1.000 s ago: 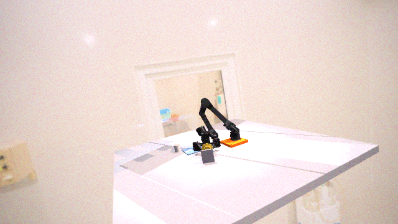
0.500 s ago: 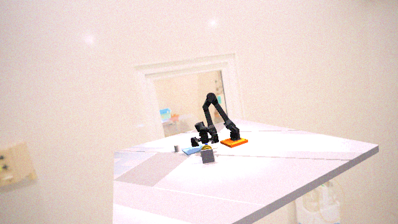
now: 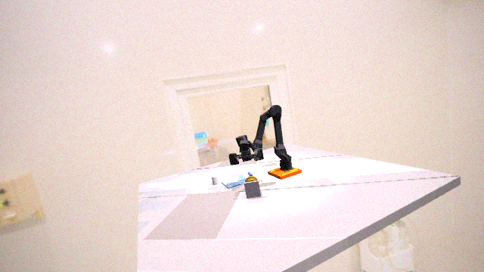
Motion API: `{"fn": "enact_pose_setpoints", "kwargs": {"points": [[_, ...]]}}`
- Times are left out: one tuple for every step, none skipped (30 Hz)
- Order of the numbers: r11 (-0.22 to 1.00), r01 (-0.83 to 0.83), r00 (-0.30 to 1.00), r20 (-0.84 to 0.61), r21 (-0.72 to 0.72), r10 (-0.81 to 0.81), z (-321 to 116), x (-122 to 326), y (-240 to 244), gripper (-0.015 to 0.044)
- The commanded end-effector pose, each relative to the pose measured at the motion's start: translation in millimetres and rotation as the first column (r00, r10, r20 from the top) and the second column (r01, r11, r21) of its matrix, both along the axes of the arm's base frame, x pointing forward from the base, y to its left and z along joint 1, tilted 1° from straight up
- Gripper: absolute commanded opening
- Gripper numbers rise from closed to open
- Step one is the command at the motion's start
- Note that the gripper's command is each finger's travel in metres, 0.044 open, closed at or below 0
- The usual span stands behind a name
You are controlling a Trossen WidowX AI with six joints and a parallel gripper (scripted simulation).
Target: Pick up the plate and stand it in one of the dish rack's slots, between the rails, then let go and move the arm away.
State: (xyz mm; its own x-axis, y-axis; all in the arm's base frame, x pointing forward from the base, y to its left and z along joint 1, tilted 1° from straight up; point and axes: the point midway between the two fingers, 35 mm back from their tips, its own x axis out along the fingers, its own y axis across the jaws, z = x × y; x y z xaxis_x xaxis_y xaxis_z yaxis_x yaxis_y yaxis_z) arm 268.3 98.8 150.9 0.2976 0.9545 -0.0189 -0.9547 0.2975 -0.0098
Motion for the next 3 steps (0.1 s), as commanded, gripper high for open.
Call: {"fn": "enact_pose_setpoints", "kwargs": {"points": [[0.999,0.054,0.998,-0.031,-0.006,-0.055,9,15,-4,0.04],[0.997,0.078,0.996,-0.05,-0.01,-0.079,10,21,-6,0.04],[0.995,0.102,0.992,-0.07,-0.015,-0.103,11,28,-8,0.04]]}}
